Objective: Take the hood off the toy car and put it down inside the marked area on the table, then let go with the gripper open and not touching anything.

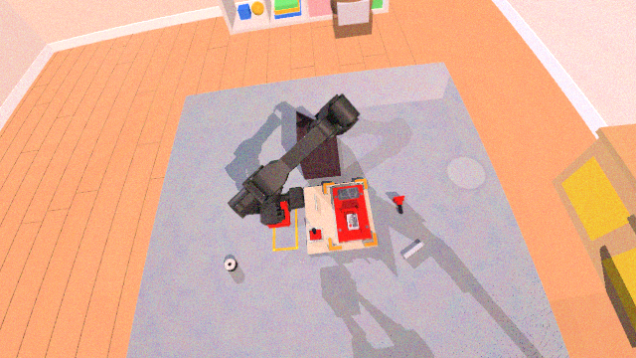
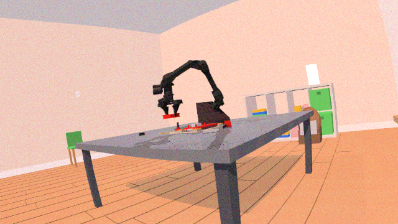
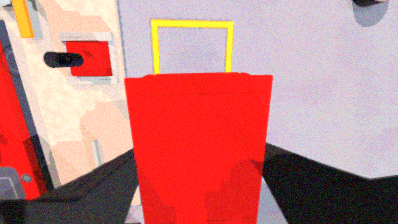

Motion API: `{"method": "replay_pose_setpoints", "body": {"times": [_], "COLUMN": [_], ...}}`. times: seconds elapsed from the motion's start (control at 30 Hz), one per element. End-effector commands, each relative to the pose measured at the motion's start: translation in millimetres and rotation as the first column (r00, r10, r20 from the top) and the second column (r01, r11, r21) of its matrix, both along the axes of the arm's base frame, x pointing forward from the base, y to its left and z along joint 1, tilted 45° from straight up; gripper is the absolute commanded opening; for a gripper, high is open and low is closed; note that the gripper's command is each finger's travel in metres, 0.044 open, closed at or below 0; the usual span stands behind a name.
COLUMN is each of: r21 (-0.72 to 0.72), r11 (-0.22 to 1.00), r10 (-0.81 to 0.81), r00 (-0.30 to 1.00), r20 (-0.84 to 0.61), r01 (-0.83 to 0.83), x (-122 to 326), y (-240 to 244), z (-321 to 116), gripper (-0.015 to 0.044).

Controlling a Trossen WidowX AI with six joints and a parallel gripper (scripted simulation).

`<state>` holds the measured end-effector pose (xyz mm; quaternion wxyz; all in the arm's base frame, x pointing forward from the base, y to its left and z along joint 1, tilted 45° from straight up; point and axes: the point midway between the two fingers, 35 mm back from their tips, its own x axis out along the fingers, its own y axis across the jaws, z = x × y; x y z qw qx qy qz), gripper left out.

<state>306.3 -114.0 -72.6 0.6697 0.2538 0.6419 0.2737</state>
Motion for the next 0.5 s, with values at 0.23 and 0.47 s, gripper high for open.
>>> {"method": "replay_pose_setpoints", "body": {"times": [0.23, 0.47], "r21": [0.000, 0.000], "r11": [1.000, 1.000], "r10": [-0.003, -0.004], "r00": [1.000, 1.000], "r20": [-0.001, -0.001], "r01": [0.003, 0.004], "x": [0.6, 1.0], "y": [5.4, 9.1], "z": [-6.2, -10.3], "gripper": [0.0000, 0.0000]}}
